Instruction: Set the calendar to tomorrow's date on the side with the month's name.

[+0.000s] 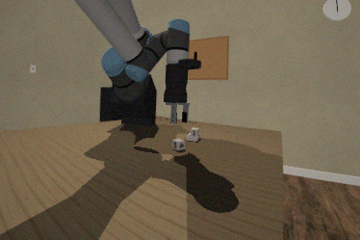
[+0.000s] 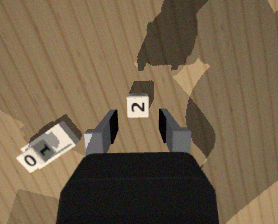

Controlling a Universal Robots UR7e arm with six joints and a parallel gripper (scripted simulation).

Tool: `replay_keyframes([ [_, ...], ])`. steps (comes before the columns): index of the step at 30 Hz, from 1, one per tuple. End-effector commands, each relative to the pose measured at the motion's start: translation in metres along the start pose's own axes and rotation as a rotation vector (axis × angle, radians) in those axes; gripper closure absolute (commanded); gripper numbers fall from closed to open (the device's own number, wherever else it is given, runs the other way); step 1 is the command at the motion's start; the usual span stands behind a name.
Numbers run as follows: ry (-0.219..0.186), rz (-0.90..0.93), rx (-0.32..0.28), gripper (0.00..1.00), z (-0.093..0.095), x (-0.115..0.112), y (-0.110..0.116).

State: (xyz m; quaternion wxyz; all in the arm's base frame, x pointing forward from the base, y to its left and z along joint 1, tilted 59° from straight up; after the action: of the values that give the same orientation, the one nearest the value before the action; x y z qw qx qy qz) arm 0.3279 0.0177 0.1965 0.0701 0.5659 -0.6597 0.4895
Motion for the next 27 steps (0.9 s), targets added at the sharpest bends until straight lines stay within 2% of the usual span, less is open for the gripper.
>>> replay_keyframes([
  [1, 0.0, 0.0, 0.001, 0.13, -0.0002, 0.0, -0.0001],
  [27, 0.0, 0.001, 0.0, 0.13, 0.0065, -0.0001, -0.0002],
])
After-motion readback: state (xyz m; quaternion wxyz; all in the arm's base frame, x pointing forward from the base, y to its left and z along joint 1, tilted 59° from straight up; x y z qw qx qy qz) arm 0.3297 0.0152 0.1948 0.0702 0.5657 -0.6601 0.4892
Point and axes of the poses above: the point where the finger pads meet when closed, its own z axis out along the fingers, its own x axis across the jaws, y = z × x, the point moved 6 cm from there along -z, back along the fingers
